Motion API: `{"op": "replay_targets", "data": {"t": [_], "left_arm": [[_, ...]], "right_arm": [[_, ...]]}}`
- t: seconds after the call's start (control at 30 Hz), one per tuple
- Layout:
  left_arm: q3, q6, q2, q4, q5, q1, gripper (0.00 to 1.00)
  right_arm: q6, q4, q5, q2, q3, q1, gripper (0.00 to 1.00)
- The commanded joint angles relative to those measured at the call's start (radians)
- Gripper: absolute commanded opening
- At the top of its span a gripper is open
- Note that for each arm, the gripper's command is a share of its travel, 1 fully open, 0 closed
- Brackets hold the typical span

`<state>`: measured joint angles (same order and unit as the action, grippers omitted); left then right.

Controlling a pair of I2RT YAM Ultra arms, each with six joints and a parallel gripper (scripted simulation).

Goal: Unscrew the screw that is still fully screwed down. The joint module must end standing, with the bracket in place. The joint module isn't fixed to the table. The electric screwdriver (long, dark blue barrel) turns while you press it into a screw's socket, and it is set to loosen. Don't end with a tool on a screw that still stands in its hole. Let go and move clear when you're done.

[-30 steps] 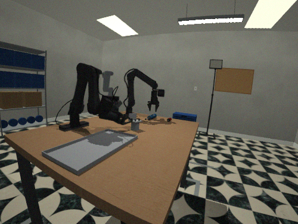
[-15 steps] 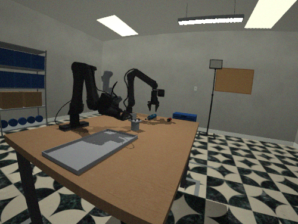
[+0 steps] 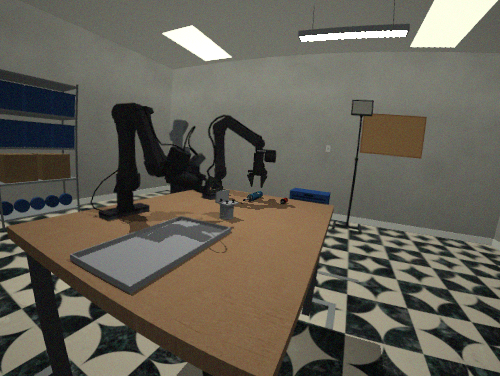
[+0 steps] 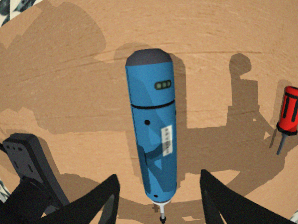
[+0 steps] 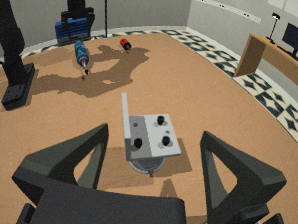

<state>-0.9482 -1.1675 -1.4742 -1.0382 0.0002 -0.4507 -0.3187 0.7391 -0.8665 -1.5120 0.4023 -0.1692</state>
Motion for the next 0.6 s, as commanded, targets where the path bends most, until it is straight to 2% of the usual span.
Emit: {"op": "replay_targets", "data": {"t": [0.0,0.37,0.57], "left_arm": [[-0.003,0.002,0.004,-0.007,0.000,0.000,0.65],[-0.003,0.002,0.004,-0.007,0.000,0.000,0.65],[-0.003,0.002,0.004,-0.007,0.000,0.000,0.65]], "right_arm": [[-0.009,-0.073,-0.013,0.036,0.033,0.011,0.86],[-0.004,-0.233,-0.013,0.149,0.086,0.011,0.86],[-0.011,-0.255,-0.013,0.153,0.095,0.011,0.86]]}}
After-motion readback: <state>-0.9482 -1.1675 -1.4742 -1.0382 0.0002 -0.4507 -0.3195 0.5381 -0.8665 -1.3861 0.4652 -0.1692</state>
